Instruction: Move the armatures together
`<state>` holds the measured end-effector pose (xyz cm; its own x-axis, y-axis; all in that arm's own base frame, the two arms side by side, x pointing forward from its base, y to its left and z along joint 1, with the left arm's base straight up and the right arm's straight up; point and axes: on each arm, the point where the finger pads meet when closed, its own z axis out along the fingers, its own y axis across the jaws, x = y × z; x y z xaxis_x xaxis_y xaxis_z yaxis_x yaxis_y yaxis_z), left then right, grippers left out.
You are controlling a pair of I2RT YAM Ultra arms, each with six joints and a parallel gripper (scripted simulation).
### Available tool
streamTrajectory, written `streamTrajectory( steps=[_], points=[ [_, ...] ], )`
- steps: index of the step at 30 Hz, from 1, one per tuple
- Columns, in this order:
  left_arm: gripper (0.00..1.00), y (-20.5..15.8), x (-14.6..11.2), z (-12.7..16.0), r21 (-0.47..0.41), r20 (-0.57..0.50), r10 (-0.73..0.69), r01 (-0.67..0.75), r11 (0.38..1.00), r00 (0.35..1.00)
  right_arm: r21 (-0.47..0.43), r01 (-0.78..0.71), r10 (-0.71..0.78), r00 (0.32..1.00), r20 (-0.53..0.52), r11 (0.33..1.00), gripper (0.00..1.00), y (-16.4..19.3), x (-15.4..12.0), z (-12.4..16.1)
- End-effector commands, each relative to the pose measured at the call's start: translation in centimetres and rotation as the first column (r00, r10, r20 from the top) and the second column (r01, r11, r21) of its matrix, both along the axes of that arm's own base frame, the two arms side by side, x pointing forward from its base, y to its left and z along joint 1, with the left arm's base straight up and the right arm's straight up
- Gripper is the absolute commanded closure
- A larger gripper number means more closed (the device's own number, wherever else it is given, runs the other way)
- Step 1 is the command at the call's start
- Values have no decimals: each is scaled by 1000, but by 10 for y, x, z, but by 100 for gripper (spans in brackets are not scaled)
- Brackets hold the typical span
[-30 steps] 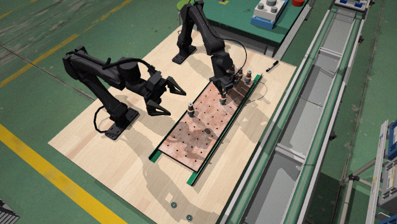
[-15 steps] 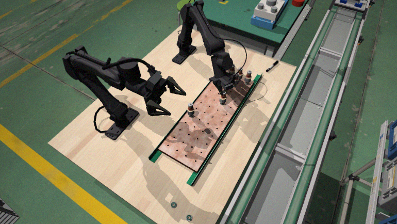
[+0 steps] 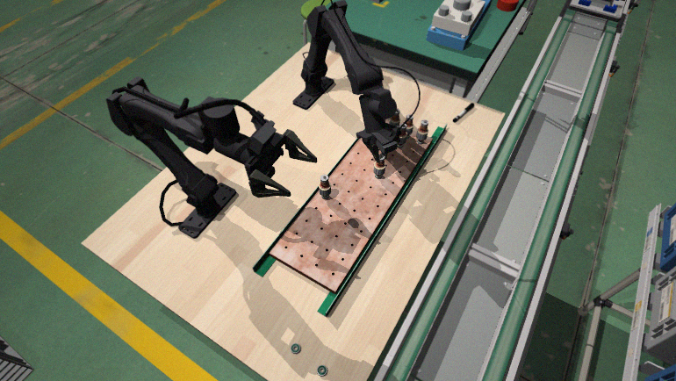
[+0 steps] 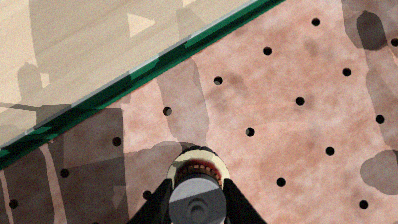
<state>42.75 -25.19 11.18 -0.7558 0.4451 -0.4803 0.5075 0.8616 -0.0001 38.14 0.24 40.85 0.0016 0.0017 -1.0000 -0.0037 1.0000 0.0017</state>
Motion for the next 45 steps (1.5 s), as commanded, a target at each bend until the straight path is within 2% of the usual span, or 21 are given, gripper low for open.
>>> streamTrajectory(
  steps=[1,2,9,11,13,20,21,22,24,34,45],
  points=[
    [75,-6,9,33,-41,82,2,1,999,997,11,11,-12,999,51,1000,0,-2,-8,25],
    [75,-3,8,27,-36,64,4,-1,999,998,11,11,-12,999,51,1000,0,-2,-8,25],
    [75,-13,24,66,-100,175,13,5,995,984,11,11,-12,999,51,1000,0,-2,-8,25],
    [75,-13,24,66,-100,175,13,5,995,984,11,11,-12,999,51,1000,0,-2,-8,25],
    [75,-12,23,81,-102,179,13,5,995,984,11,11,-12,999,51,1000,0,-2,-8,25],
    [75,-12,23,99,-99,174,12,5,995,985,11,12,-12,999,51,1000,0,-2,-8,25],
    [75,-10,21,99,-92,172,12,3,996,985,11,11,-12,999,51,1000,0,-2,-8,25],
    [75,-4,11,64,-56,115,7,0,998,993,11,11,-12,999,51,1000,0,-2,-8,25],
    [74,-3,9,58,-49,102,6,-1,999,995,11,11,-12,999,51,1000,0,-2,-8,25],
    [74,-6,14,69,-67,132,8,1,998,991,11,11,-12,999,51,1000,0,-2,-8,25],
    [74,-6,14,69,-67,132,8,1,998,991,11,11,-12,999,51,1000,0,-2,-8,25]
  ],
)
